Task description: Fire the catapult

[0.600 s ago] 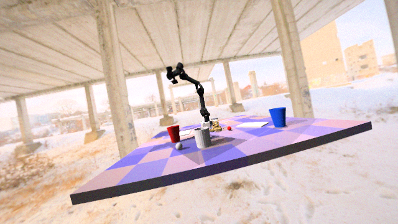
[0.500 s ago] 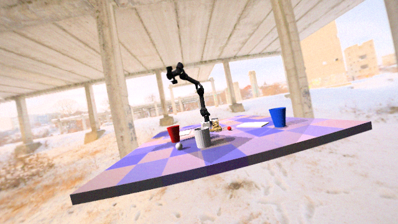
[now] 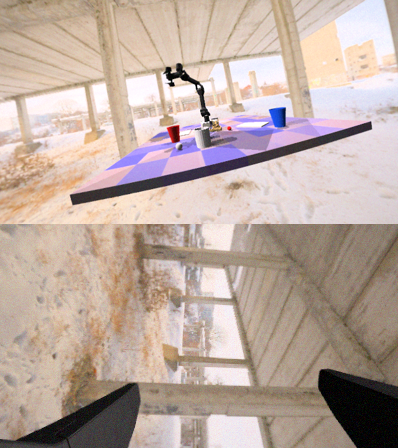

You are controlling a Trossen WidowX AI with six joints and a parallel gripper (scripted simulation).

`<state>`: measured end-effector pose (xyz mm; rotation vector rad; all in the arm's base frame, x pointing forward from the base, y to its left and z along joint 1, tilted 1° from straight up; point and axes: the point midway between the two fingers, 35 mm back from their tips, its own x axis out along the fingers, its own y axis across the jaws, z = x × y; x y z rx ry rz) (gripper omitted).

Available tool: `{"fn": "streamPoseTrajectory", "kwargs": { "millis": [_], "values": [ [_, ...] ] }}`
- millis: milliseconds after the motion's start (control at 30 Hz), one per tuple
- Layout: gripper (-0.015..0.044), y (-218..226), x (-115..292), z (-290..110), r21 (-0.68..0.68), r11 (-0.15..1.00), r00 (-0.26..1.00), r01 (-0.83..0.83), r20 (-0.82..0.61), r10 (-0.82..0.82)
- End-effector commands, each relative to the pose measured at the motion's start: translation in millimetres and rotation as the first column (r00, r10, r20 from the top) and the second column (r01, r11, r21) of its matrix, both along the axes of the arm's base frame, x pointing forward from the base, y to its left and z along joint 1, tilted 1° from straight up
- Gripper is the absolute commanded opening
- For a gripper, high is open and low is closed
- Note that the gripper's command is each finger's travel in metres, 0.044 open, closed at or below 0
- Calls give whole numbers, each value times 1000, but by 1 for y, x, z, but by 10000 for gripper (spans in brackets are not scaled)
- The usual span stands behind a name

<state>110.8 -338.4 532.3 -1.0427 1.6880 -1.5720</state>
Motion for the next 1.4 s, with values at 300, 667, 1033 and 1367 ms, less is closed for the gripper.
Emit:
{"fn": "streamPoseTrajectory", "kwargs": {
  "millis": [300,667,1033,1367],
  "values": [
    [440,5,98,-63,23,924,914,-383,155,375],
    [440,42,174,-131,89,763,731,-641,373,571],
    [440,103,222,-206,192,578,556,-793,614,560],
    [440,170,239,-272,311,429,484,-848,784,389]
  ]
}}
